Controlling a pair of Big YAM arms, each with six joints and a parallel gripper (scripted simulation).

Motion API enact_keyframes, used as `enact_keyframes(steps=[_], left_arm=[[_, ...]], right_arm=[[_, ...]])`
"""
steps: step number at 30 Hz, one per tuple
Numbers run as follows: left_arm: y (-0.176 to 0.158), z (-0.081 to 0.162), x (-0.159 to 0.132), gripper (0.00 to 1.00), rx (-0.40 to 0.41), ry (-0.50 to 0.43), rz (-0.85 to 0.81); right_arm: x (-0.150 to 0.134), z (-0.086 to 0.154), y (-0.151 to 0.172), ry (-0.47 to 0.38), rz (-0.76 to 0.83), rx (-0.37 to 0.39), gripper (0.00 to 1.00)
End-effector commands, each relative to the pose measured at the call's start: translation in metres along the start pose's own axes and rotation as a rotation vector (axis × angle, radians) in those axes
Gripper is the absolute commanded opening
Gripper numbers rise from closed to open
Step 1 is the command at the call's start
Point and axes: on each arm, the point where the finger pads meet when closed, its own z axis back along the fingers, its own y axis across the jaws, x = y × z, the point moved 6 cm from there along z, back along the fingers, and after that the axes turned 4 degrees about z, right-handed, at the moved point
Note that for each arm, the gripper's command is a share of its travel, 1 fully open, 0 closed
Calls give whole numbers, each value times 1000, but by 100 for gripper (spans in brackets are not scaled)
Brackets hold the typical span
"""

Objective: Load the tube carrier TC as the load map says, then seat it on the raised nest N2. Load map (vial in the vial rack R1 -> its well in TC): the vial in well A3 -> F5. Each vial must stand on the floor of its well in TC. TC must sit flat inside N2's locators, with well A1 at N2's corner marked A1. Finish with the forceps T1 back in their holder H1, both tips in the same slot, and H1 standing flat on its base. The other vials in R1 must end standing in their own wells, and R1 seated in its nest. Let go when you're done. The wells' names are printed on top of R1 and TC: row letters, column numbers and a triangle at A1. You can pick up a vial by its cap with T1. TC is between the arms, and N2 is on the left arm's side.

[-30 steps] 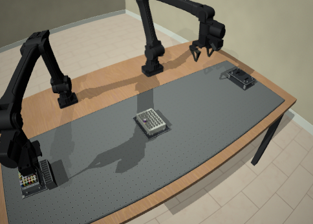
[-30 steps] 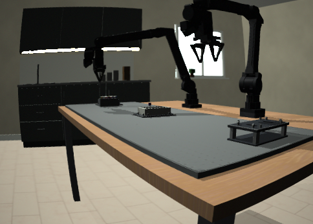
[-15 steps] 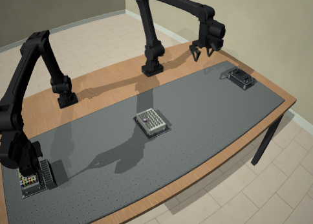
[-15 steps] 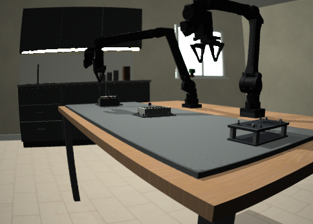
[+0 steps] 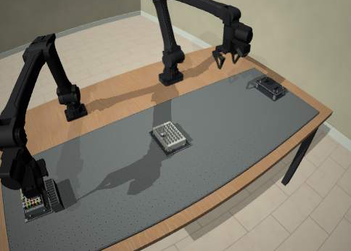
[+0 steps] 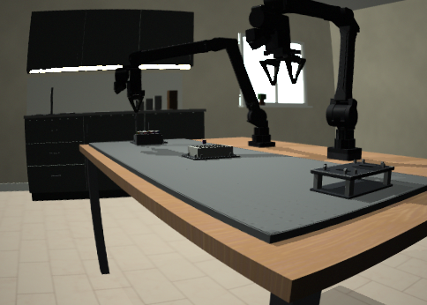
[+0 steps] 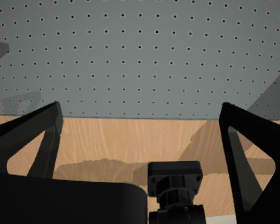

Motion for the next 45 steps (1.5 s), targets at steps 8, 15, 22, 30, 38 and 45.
enact_keyframes(steps=[8,15,22,30,38,45], left_arm=[[0,14,6,100,3,-32,-15],[0,14,6,100,3,-32,-15],[0,14,6,100,3,-32,-15],[0,14,6,100,3,-32,-15],[0,14,6,100,3,-32,-15],[0,14,6,100,3,-32,-15]], right_arm=[[7,-16,6,10,3,8,7],[7,-17,6,10,3,8,7],[7,-19,6,10,3,8,7],[7,-21,6,10,3,8,7],[7,-22,6,11,3,9,7],[7,-24,6,10,3,8,7]])
